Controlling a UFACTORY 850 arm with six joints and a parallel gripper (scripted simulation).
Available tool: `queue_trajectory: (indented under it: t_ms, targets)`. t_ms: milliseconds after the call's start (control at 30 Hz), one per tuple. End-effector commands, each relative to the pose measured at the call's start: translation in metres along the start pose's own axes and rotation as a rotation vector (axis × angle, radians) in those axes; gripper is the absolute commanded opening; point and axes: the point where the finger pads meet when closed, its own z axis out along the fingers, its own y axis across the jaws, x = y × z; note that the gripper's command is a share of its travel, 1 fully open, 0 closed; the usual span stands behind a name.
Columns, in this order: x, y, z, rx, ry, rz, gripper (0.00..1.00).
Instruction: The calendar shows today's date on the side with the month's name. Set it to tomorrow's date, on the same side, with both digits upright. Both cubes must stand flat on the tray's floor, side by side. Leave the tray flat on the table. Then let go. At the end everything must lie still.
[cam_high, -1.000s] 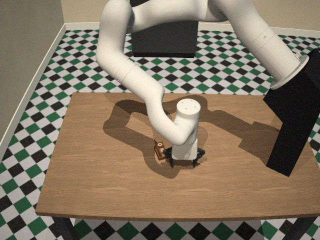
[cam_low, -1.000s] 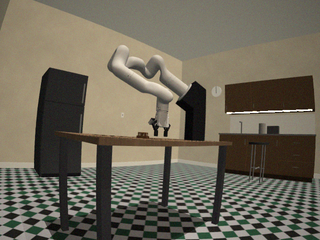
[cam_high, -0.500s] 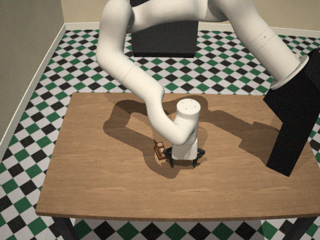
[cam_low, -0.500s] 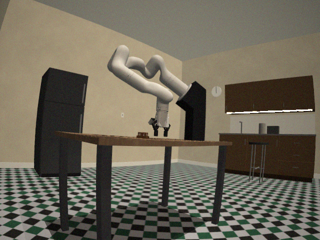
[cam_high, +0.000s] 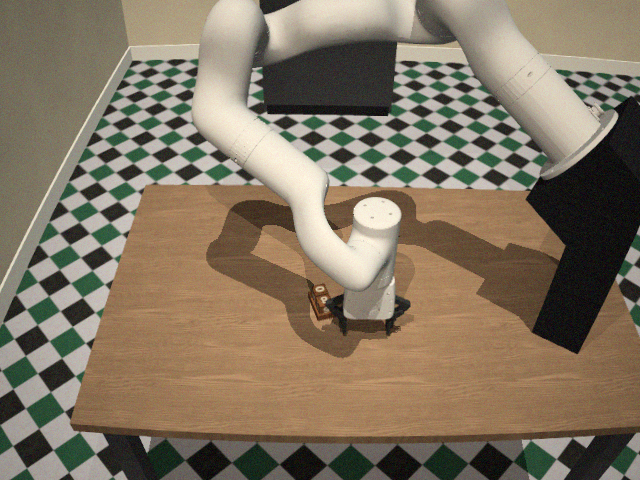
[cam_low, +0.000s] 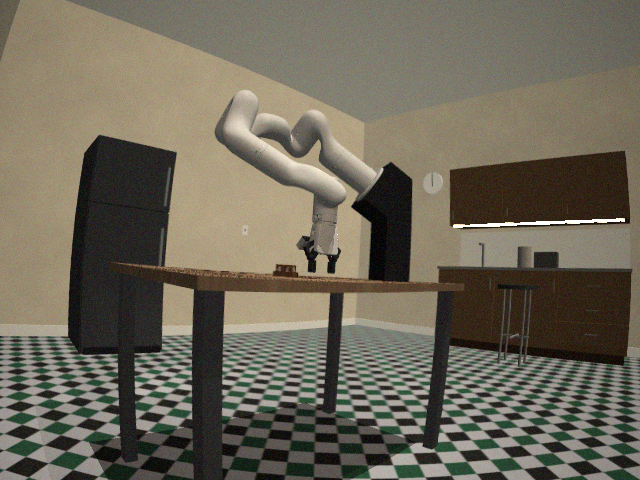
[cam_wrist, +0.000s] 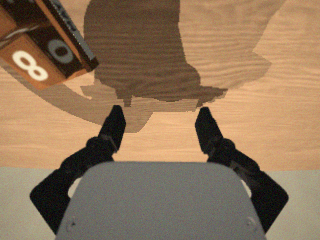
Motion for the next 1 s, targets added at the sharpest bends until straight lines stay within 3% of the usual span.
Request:
queue_trajectory:
  t_ms: [0, 200, 567, 967]
  targets:
    - [0.0, 0.0, 0.0, 0.0, 0.0, 0.0, 1.0]
    - [0.0, 0.0, -0.004, 0.0, 0.0, 0.0, 1.0]
    - [0.0, 0.0, -0.036, 0.0, 0.0, 0.0, 1.0]
    - [0.014, 0.004, -0.037, 0.0, 0.0, 0.0, 1.0]
